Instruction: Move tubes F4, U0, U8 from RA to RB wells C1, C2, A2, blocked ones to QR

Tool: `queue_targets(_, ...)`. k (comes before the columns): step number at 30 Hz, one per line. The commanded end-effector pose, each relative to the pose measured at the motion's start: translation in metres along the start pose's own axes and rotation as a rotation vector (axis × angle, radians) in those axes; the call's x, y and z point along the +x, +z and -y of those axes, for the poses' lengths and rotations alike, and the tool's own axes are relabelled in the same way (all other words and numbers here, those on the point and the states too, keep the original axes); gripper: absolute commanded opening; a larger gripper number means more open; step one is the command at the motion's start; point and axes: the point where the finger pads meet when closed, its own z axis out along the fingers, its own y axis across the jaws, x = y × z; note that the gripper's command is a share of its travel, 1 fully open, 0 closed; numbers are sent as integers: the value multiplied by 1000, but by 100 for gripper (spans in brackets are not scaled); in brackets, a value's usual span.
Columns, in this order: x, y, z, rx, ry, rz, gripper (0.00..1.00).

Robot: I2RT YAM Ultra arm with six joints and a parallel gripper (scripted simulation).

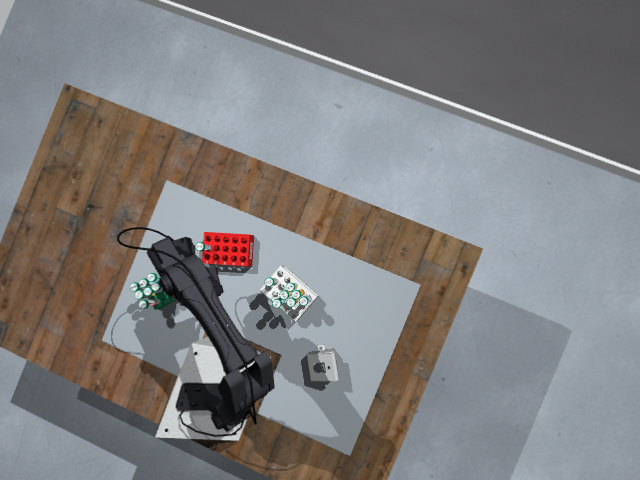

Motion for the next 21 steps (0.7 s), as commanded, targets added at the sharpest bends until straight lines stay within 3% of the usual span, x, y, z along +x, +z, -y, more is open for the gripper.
queue_targets(1, -9, -10, -10, 3, 165, 90, 30)
queue_targets(4, -9, -10, -10, -1, 243, 90, 30)
queue_targets(9, -12, -14, -9, -8, 251, 104, 30)
queue_targets(12, -4, -7, 10, -6, 256, 79, 30)
queue_targets(14, 2, -11, 25, -3, 238, 73, 30)
queue_targets(16, 2, -11, 25, -3, 238, 73, 30)
queue_targets(21, 16, -7, 50, 3, 227, 57, 30)
